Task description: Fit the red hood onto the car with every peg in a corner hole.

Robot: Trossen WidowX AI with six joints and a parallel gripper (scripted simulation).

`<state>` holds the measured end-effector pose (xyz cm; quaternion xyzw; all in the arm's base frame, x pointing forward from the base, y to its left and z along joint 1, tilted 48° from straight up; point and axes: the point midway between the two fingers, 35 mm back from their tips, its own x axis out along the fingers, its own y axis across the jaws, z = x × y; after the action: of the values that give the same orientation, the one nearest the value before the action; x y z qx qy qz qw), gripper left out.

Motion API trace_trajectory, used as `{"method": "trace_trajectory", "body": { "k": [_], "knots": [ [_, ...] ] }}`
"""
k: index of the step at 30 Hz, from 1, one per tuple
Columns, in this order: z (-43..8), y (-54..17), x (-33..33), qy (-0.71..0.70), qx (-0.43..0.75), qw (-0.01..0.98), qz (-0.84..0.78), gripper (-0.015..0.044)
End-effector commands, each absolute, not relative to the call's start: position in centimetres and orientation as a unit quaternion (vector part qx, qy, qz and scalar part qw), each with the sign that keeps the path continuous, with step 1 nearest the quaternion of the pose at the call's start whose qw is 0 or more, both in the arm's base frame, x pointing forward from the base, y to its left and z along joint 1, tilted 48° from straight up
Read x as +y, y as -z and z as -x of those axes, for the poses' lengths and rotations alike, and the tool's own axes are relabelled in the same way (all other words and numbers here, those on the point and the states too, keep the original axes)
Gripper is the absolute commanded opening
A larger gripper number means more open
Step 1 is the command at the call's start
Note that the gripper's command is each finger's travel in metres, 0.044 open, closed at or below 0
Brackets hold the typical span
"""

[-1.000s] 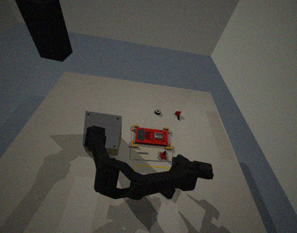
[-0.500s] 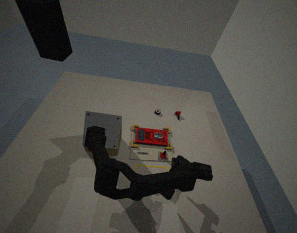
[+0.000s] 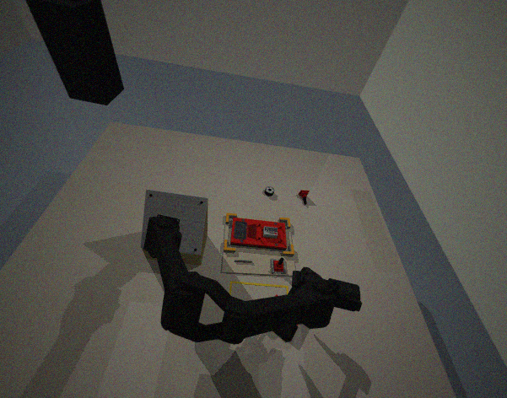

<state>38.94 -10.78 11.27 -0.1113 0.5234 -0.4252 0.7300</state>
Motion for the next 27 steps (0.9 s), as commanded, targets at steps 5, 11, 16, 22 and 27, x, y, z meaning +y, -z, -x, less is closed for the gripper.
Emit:
{"method": "trace_trajectory", "body": {
  "k": [5, 11, 16, 22, 27],
  "knots": [
    [-38.8, -10.7, -11.2, 0.425, 0.527, 0.727, 0.115, 0.0440],
    [-38.9, -10.5, -11.5, 0.425, 0.527, 0.727, 0.115, 0.0440],
    [-38.9, -10.3, -11.7, 0.425, 0.527, 0.727, 0.115, 0.0440],
    [-38.9, -10.1, -12.0, 0.425, 0.527, 0.727, 0.115, 0.0440],
    [-38.9, -9.9, -12.2, 0.425, 0.527, 0.727, 0.115, 0.0440]
  ]
}}
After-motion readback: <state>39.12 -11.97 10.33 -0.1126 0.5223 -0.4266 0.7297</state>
